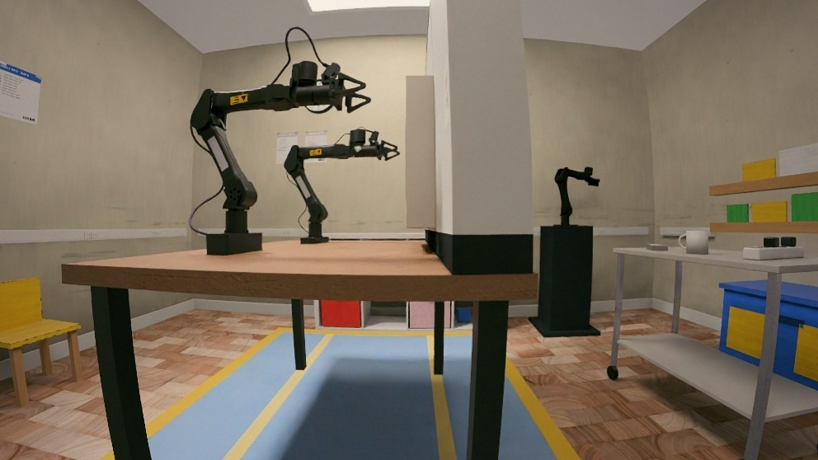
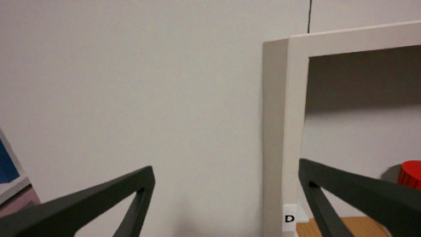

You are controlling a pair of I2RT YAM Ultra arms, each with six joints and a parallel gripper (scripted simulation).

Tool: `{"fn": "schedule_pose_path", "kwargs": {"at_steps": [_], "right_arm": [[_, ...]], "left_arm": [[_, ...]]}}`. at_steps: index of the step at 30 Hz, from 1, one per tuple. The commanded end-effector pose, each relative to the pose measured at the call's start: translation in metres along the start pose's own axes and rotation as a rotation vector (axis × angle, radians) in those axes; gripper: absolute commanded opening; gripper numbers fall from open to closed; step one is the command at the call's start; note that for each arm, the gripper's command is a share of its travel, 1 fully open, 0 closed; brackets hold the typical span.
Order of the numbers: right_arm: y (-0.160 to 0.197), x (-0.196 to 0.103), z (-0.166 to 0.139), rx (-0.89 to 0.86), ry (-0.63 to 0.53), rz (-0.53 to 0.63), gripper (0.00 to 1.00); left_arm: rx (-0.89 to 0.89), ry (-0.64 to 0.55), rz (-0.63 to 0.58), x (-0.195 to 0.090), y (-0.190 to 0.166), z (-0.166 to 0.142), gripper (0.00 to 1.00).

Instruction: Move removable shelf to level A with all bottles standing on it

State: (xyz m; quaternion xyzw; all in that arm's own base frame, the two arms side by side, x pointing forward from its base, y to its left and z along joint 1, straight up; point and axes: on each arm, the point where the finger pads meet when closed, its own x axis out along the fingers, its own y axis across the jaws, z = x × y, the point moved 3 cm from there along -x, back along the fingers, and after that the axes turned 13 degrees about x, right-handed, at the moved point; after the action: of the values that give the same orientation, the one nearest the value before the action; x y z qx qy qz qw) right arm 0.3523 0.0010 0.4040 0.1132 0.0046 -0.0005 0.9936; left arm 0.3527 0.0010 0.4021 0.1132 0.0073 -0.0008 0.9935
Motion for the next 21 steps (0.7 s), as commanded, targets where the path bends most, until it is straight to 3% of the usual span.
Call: {"fn": "schedule_pose_path", "kwargs": {"at_steps": [1, 21], "right_arm": [[0.0007, -0.0007, 0.0031, 0.000, -0.009, 0.002, 1.00], [-0.0001, -0.0016, -0.0056, -0.039, 0.000, 0.000, 1.00]], "left_arm": [[0.000, -0.014, 0.003, -0.0012, 0.0011, 0.0049, 1.00], [0.039, 0.001, 0.001, -0.0030, -0.0042, -0.0038, 1.00]]}}
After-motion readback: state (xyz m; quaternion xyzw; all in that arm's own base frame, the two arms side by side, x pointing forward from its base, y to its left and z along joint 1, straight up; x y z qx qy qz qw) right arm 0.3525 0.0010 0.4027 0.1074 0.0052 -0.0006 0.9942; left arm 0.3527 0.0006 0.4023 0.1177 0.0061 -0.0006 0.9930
